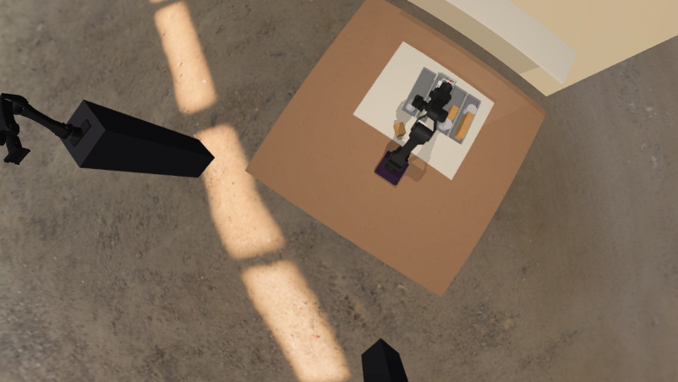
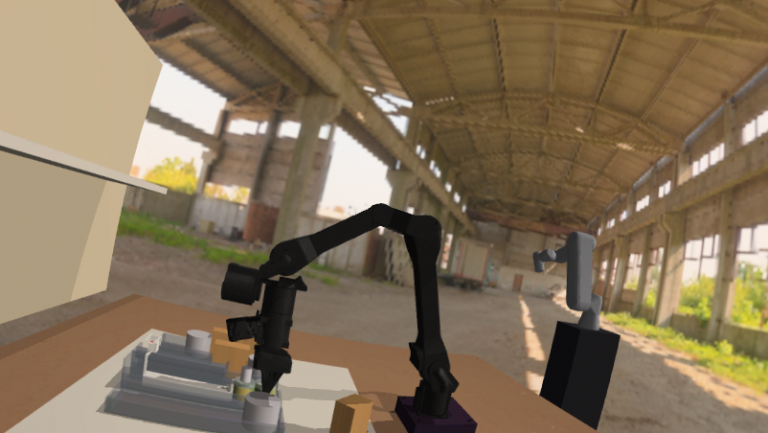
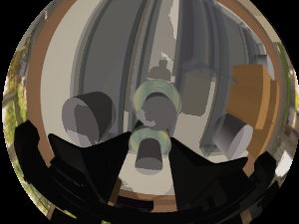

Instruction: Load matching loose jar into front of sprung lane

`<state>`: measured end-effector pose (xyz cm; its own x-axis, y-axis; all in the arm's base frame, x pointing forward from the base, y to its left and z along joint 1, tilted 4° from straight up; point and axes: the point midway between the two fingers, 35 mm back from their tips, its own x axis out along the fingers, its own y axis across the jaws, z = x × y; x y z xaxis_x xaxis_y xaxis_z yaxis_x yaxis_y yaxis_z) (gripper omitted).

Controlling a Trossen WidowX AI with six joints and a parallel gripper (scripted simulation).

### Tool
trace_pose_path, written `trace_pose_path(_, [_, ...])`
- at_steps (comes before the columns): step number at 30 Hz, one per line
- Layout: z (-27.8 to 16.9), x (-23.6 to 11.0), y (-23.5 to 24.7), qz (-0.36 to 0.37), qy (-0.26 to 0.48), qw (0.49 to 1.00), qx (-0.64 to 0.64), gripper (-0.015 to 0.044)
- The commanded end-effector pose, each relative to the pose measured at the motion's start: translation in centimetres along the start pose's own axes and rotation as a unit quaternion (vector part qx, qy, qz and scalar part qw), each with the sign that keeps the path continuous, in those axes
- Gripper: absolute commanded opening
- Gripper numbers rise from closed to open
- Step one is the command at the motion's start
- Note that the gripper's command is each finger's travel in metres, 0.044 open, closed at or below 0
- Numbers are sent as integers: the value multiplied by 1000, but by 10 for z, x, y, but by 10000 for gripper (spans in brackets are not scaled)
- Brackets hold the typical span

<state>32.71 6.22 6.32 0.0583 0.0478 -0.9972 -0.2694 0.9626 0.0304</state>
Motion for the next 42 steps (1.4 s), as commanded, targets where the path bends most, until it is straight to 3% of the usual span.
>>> trace_pose_path(1, [4,2,-1,-2,-9,1000,2,0])
trace_pose_path(42, [-2,3,-1,-2,-9,1000,2,0])
